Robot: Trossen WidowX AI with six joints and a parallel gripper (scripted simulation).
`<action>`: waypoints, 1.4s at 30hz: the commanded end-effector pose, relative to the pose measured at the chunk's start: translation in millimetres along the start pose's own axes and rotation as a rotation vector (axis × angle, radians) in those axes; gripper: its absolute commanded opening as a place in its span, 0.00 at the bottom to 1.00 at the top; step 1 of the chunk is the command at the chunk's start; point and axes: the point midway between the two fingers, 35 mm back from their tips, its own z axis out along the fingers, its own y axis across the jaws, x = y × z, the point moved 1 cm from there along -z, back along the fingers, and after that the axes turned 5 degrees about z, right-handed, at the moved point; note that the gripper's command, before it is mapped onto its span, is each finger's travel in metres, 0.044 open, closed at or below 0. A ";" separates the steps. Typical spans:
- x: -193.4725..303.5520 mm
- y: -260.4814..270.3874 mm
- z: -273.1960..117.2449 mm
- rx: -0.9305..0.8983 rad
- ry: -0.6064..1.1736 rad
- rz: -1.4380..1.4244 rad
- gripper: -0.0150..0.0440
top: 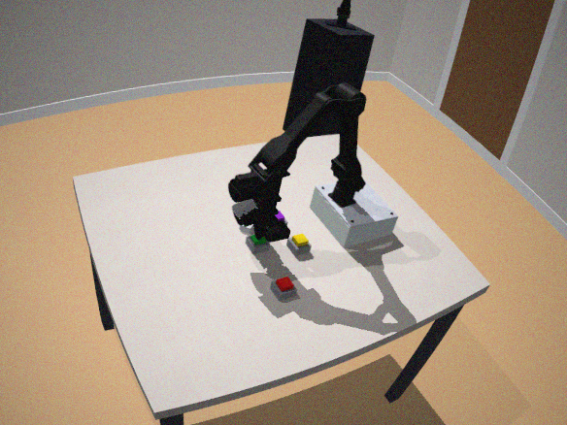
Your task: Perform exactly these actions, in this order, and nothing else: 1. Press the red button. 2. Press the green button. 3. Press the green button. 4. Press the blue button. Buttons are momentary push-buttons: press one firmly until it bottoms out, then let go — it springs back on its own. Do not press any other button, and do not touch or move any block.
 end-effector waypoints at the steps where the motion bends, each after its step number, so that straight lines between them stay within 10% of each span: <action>1: 1.4 -0.4 2.6 0.003 0.006 -0.004 0.29; 34: 0.3 0.0 -93.7 0.003 0.005 -0.004 0.29; 42: 16.6 -90.3 -96.1 0.011 0.003 -0.003 0.29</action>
